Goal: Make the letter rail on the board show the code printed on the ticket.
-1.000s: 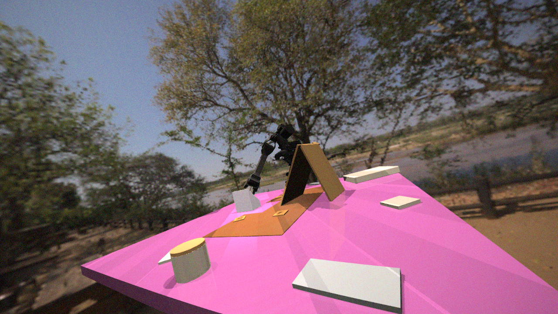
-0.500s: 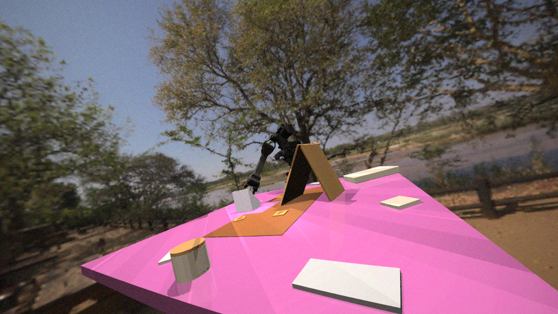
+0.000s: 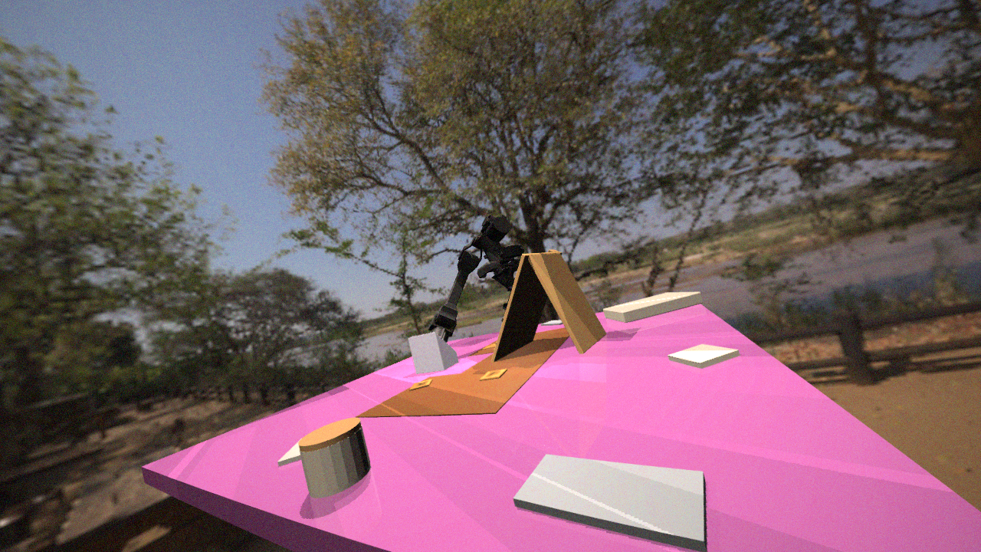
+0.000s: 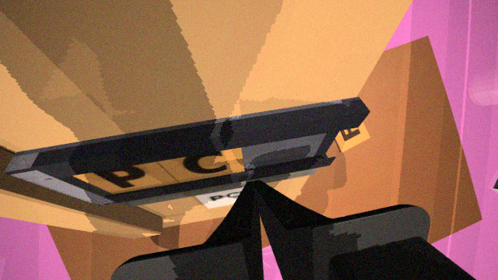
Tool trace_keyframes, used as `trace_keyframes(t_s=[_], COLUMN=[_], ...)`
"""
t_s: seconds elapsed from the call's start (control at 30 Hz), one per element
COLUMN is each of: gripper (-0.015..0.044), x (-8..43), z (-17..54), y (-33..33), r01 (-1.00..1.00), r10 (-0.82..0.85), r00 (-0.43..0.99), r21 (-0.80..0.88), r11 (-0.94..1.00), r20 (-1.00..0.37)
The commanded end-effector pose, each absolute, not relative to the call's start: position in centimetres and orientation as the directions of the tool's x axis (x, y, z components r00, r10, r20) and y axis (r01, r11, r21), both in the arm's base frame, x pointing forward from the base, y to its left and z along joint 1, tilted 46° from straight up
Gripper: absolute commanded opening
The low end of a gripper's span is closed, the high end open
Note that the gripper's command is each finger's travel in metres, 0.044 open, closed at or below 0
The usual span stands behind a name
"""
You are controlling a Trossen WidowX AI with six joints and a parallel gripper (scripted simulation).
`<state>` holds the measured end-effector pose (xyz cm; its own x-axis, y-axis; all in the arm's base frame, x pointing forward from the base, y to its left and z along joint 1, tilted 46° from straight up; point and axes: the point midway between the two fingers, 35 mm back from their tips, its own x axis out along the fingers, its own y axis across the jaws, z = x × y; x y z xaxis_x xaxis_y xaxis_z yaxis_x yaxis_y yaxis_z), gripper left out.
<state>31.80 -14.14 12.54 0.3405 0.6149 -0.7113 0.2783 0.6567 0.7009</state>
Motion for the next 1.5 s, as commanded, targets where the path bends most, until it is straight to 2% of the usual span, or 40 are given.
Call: trace_keyframes(t_s=[0.0,0.13,0.2,0.33,0.53,0.7,0.77,0.87,1.47], gripper=[0.0,0.0,0.0053,0.0157,0.0315,0.044,0.044,0.044,0.044], x=[31.2,31.2,30.9,27.9,23.4,20.1,19.0,18.0,17.9], z=[12.9,12.9,13.4,16.2,19.6,21.6,22.2,22.7,22.7], y=[-14.3,-14.3,-14.5,-15.4,-15.7,-15.0,-14.5,-14.0,-14.0], r01=[0.277,0.277,0.225,-0.075,-0.436,-0.577,-0.593,-0.592,-0.591], r10=[0.612,0.612,0.607,0.56,0.459,0.354,0.308,0.271,0.269], r00=[0.34,0.34,0.361,0.468,0.617,0.721,0.755,0.779,0.781], r21=[0.698,0.698,0.698,0.601,0.208,-0.234,-0.402,-0.52,-0.527], r11=[0.661,0.661,0.68,0.796,0.876,0.782,0.698,0.616,0.61], r20=[-0.714,-0.714,-0.708,-0.683,-0.639,-0.596,-0.579,-0.565,-0.564])
